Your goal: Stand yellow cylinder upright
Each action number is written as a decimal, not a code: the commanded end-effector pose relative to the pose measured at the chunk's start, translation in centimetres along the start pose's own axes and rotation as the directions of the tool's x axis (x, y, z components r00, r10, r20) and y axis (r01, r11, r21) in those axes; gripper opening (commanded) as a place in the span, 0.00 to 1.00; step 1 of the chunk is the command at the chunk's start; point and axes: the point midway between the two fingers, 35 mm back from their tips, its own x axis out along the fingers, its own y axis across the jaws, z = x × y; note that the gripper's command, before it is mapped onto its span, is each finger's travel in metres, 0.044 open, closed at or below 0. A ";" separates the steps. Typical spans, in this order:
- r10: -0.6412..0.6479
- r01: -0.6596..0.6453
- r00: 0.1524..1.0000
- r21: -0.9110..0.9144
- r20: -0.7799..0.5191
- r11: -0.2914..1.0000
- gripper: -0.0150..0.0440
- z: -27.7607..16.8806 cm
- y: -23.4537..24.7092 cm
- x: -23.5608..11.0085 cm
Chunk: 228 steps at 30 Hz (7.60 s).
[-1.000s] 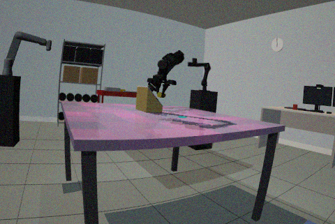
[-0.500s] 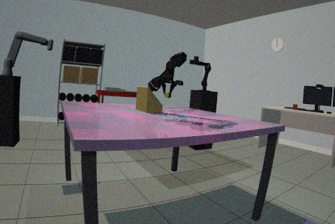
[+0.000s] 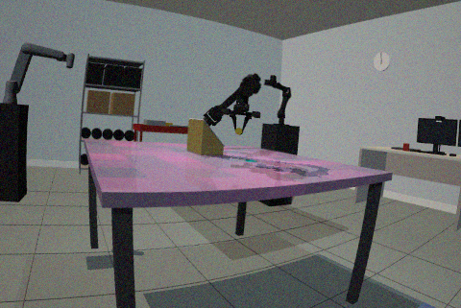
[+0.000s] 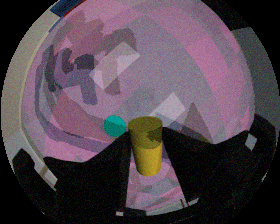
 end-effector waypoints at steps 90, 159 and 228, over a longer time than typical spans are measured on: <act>-0.177 0.280 0.928 -0.303 0.327 0.911 0.43 -3.8 4.9 3.9; -0.109 0.382 0.691 -0.232 0.715 0.895 0.43 -3.3 5.4 5.0; 0.122 0.196 0.350 -0.200 0.929 0.960 0.43 -5.6 6.5 3.1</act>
